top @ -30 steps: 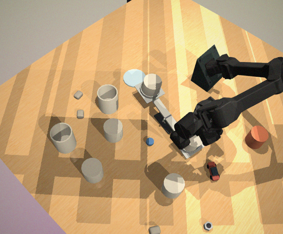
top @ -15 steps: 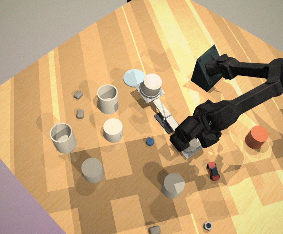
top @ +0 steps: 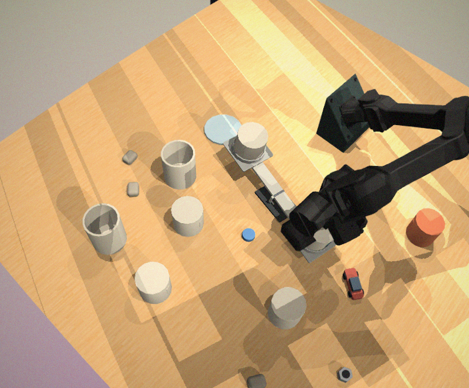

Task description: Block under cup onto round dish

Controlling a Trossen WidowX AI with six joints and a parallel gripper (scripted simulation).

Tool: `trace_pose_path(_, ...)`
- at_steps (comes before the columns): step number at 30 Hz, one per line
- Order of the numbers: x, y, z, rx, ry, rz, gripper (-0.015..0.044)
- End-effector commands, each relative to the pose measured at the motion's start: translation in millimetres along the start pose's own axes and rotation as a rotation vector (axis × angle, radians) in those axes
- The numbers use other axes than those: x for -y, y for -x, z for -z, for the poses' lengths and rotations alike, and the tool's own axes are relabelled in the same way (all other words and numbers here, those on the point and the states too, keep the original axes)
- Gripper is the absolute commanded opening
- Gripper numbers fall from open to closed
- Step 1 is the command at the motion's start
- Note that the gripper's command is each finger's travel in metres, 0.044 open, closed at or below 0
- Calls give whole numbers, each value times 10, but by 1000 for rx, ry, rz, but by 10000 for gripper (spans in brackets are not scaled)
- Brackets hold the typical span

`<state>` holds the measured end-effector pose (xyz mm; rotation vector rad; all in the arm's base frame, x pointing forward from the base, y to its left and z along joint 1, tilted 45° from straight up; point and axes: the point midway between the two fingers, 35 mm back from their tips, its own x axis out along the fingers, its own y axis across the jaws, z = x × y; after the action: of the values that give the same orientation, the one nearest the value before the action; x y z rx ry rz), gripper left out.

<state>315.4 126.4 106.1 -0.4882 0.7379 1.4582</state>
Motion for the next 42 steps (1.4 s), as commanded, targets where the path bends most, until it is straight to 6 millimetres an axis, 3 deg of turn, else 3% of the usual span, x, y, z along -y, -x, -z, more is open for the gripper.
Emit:
trace_pose_path(1, 22, 62, -4, 4, -2, 7, 32)
trace_pose_path(3, 27, 88, -4, 3, -5, 9, 0)
trace_pose_path(42, 75, 597, 7, 3, -55, 30, 0)
